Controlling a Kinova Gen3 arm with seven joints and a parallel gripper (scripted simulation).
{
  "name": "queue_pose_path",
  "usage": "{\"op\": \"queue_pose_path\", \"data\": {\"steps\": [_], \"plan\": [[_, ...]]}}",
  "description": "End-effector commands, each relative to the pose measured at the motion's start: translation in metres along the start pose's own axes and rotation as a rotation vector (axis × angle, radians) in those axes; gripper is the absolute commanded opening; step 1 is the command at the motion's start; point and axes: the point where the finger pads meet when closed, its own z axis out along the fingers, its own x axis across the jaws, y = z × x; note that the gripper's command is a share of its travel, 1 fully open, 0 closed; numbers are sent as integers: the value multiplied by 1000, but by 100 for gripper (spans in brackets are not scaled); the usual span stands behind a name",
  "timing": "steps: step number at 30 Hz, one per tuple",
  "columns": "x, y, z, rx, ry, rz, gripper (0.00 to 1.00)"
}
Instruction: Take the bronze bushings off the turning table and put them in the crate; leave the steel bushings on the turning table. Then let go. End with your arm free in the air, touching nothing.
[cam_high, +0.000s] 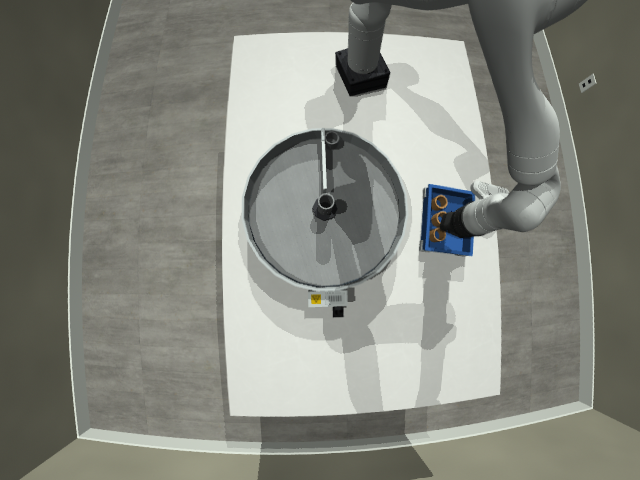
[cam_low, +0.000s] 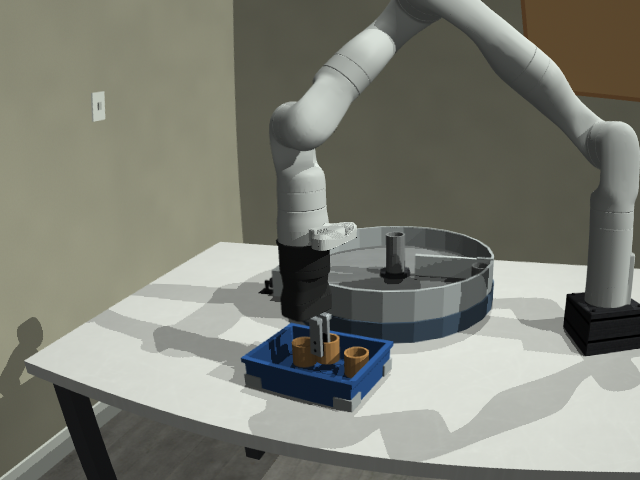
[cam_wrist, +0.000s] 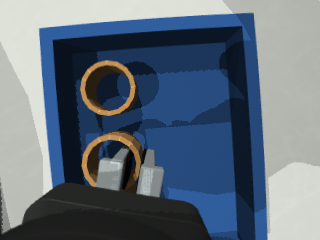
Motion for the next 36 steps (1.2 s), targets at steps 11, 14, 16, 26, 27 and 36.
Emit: {"op": "queue_pose_path", "data": {"steps": [11, 14, 16, 26, 27, 36], "plan": [[0, -1, 2, 2, -2, -1, 0], [0, -1, 7, 2, -2, -1, 0], [0, -1, 11, 2, -2, -1, 0], [0, -1, 11, 2, -2, -1, 0], [0, -1, 11, 2, -2, -1, 0], [0, -1, 14, 2, -2, -1, 0]]}}
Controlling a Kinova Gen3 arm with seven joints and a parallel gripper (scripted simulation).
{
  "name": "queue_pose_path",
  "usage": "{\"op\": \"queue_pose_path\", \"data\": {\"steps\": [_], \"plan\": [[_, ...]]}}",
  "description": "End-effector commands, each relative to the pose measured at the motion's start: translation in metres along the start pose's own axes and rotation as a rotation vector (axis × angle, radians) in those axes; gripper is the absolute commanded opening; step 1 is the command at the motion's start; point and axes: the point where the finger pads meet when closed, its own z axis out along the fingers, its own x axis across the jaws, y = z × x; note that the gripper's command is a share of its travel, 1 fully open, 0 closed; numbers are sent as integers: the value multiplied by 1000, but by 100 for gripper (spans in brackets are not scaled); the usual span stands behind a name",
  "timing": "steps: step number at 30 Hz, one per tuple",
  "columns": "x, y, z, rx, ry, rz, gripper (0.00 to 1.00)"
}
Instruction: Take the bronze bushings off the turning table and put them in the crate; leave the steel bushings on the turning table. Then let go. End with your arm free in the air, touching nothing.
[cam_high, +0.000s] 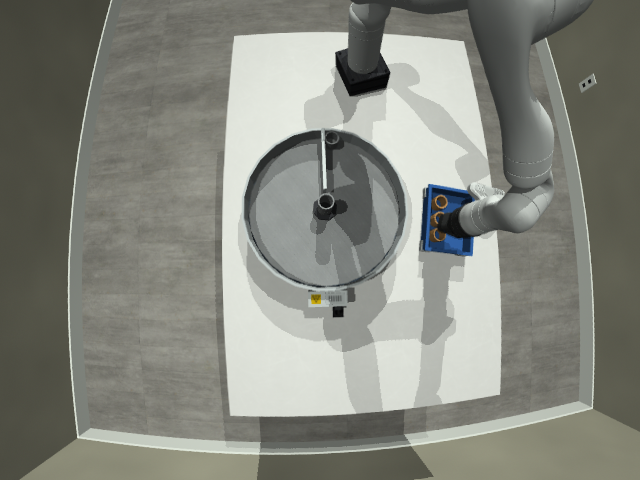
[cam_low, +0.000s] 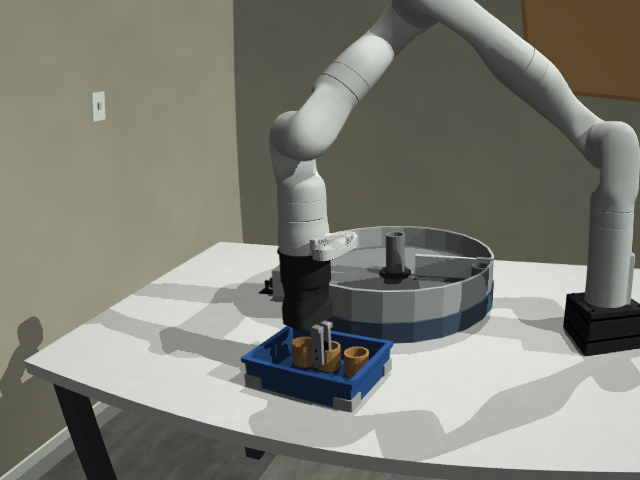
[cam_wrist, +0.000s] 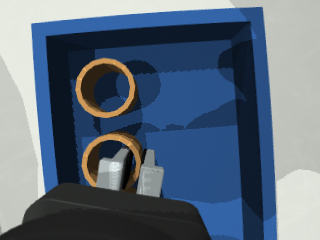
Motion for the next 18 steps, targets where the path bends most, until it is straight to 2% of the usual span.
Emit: {"op": "queue_pose_path", "data": {"steps": [1, 9, 10, 18], "plan": [[1, 0, -1, -1, 1, 0, 0], [1, 0, -1, -1, 1, 0, 0], [1, 0, -1, -1, 1, 0, 47], [1, 0, -1, -1, 1, 0, 47]]}}
